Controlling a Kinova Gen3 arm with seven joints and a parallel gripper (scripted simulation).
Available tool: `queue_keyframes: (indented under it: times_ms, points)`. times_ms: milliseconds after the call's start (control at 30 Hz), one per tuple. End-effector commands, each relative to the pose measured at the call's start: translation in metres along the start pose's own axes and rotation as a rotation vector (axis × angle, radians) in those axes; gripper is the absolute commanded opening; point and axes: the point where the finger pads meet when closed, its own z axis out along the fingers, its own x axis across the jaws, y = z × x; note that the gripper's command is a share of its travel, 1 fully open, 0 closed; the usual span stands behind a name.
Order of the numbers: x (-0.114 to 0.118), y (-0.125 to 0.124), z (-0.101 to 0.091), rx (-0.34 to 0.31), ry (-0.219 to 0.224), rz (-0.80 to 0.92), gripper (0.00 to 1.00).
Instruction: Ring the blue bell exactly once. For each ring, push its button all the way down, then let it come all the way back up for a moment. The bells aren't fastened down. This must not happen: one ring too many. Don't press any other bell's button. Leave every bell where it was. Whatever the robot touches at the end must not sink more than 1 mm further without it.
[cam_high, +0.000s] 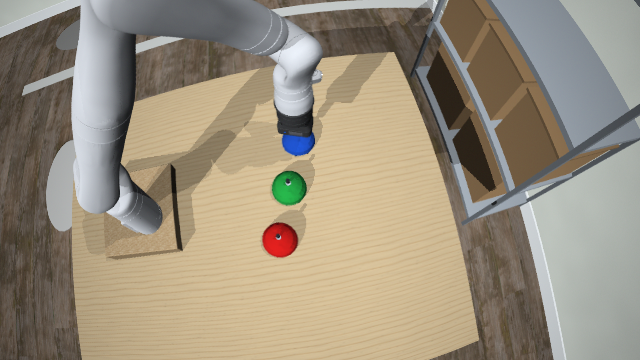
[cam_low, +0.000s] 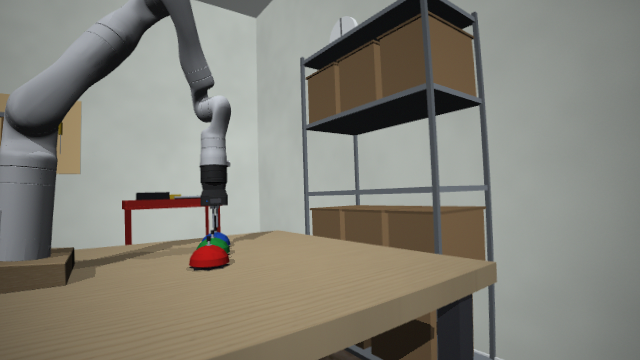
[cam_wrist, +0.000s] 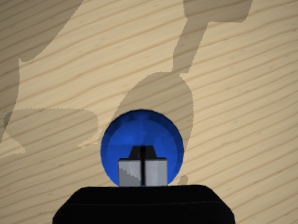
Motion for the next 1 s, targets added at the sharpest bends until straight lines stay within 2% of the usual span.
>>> queue_keyframes:
  times_ms: [0, 667, 967]
  points:
    - [-0.001, 0.0, 0.001, -0.001, -0.002, 0.0, 0.17]
    - [-0.001, 0.0, 0.0, -0.001, -0.002, 0.0, 0.17]
    - [-0.001, 0.0, -0.012, -0.001, -0.002, 0.0, 0.17]
